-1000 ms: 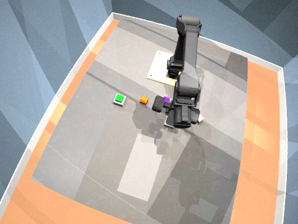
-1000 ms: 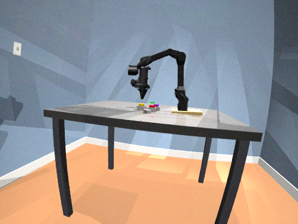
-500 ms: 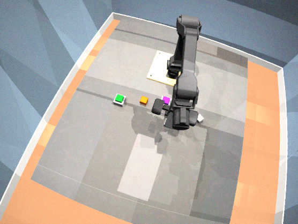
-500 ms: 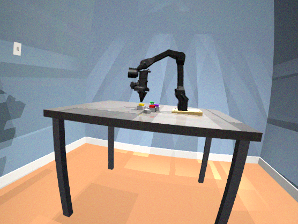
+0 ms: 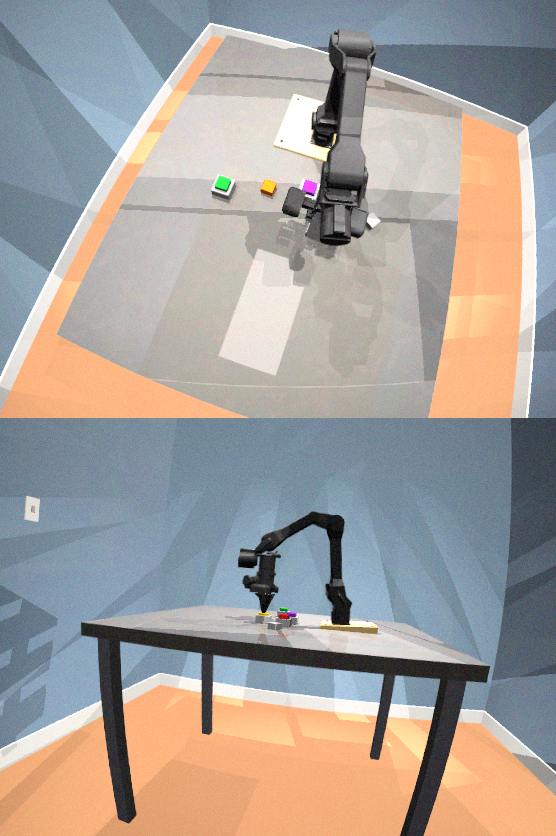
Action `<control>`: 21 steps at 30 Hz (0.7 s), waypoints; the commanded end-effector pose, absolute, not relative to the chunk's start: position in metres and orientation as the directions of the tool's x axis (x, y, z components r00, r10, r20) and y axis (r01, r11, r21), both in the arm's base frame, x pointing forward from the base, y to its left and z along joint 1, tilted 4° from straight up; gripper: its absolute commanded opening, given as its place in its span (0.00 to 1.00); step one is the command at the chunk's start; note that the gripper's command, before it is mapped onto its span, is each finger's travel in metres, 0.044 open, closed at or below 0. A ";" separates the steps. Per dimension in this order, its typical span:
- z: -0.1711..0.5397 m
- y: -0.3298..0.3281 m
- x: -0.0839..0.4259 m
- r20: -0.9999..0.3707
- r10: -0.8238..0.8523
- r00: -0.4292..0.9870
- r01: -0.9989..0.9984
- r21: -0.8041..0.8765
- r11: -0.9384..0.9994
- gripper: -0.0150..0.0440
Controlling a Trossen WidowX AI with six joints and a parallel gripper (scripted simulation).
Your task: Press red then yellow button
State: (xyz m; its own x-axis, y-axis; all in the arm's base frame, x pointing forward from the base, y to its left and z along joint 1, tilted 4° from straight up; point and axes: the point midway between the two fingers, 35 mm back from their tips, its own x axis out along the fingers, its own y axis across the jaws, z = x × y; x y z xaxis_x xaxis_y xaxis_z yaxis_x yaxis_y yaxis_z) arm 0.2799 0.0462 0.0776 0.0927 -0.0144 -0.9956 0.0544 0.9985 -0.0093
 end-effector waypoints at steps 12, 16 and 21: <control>0.075 0.046 0.278 -0.996 -0.012 0.085 0.050 -0.008 0.999 0.29; 0.075 0.046 0.278 -0.996 -0.012 0.085 0.050 -0.008 0.999 0.29; 0.105 0.047 0.276 -0.996 -0.012 0.085 0.050 -0.008 0.999 0.29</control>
